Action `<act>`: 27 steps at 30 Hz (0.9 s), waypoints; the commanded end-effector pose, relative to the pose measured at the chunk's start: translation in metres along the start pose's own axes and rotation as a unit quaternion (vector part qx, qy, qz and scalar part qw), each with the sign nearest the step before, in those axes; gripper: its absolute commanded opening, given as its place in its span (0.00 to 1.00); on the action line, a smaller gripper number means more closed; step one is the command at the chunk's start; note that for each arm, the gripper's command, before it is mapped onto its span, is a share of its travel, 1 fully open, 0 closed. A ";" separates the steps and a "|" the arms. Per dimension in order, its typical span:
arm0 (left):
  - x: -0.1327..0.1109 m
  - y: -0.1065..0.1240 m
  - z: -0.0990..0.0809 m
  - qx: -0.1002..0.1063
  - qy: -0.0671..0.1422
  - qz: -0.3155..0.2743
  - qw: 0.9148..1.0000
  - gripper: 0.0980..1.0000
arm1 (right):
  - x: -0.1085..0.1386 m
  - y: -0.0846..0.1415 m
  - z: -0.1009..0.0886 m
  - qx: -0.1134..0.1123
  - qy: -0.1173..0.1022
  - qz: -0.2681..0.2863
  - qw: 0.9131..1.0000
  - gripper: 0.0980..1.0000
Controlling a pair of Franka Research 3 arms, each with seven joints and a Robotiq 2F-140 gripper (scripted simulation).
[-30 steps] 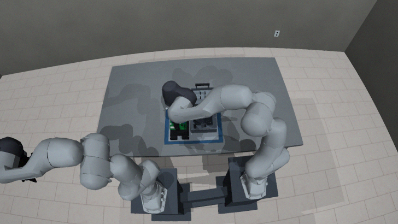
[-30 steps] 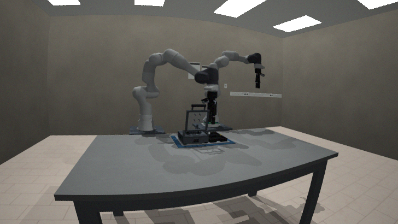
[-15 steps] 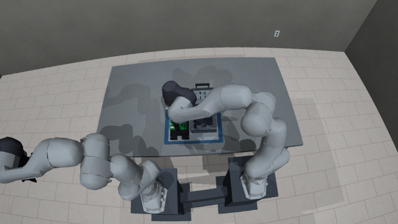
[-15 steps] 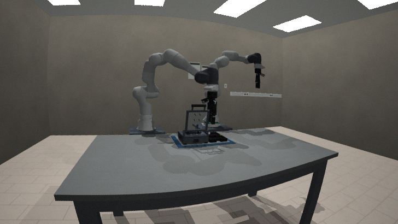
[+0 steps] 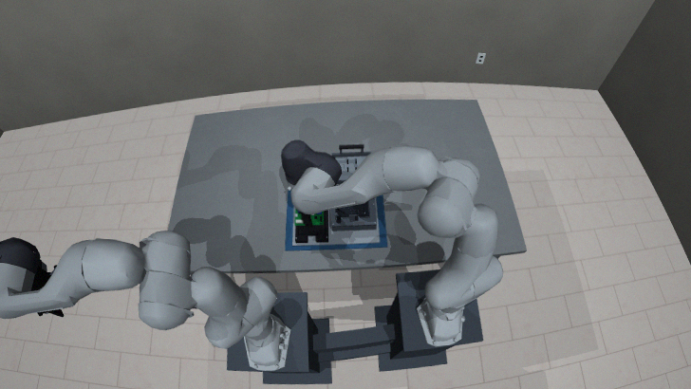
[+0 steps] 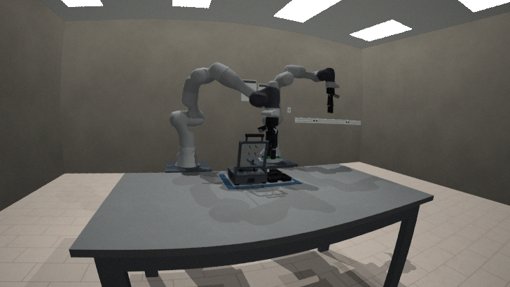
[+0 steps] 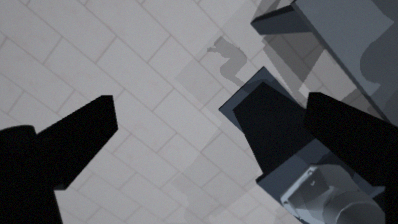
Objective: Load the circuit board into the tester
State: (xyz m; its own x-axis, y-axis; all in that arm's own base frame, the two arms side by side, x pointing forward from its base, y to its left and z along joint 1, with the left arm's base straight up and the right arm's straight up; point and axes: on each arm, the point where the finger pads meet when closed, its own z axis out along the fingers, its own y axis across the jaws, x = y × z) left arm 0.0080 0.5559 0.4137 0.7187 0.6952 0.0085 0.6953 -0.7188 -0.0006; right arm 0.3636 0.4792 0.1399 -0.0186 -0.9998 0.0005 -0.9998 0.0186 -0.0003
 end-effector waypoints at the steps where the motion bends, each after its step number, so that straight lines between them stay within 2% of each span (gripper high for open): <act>1: 0.000 0.000 0.000 0.000 0.000 0.000 1.000 1.00 | 0.000 0.000 -0.002 0.000 0.000 -0.004 1.000 0.46; 27: 0.000 0.000 0.000 0.000 0.000 0.000 1.000 1.00 | 0.008 -0.003 -0.003 0.000 0.000 -0.007 1.000 0.46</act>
State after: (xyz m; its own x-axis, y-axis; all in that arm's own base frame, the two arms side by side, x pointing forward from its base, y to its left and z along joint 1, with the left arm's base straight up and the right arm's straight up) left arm 0.0080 0.5559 0.4137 0.7187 0.6952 0.0085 0.6953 -0.7188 -0.0006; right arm 0.3658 0.4728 0.1410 -0.0159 -0.9999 0.0027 -0.9999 0.0159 -0.0001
